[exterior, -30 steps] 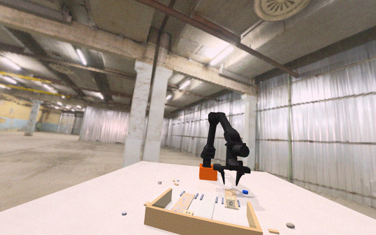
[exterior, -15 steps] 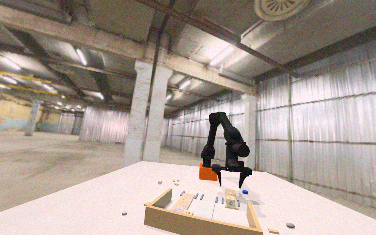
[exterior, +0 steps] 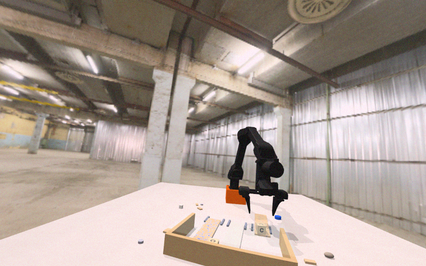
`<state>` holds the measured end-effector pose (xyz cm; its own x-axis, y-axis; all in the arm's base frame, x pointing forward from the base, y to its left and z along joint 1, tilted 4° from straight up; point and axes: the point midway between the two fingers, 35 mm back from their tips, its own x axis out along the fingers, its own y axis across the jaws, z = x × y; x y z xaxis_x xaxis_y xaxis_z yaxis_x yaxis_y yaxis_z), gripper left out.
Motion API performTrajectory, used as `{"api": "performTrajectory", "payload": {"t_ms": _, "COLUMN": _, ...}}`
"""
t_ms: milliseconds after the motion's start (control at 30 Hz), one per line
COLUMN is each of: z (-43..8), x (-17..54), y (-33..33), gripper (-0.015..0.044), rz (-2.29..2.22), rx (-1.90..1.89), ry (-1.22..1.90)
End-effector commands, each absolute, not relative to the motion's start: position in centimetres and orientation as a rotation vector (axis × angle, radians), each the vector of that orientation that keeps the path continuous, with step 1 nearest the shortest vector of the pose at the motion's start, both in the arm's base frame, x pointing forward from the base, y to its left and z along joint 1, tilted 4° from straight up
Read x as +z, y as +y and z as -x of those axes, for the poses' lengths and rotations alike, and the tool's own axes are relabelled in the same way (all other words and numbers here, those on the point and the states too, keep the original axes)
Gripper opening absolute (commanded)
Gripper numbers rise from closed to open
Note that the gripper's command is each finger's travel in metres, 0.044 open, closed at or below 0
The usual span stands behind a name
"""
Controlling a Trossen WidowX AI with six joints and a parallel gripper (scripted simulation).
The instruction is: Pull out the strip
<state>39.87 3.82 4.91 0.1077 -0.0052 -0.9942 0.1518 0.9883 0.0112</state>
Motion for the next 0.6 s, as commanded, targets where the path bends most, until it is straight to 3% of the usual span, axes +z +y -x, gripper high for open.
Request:
{"api": "performTrajectory", "payload": {"t_ms": 0, "z": -41.2, "x": 5.4, "y": 3.3, "gripper": 0.044, "rz": -0.122, "rx": -0.112, "ry": 1.454}}
{"api": "performTrajectory", "payload": {"t_ms": 300, "z": -43.9, "x": 6.4, "y": 2.3, "gripper": 0.044, "rz": -0.121, "rx": -0.113, "ry": 1.452}}
{"api": "performTrajectory", "payload": {"t_ms": 567, "z": -44.1, "x": 5.4, "y": 2.3, "gripper": 0.025, "rz": -0.121, "rx": -0.113, "ry": 1.452}}
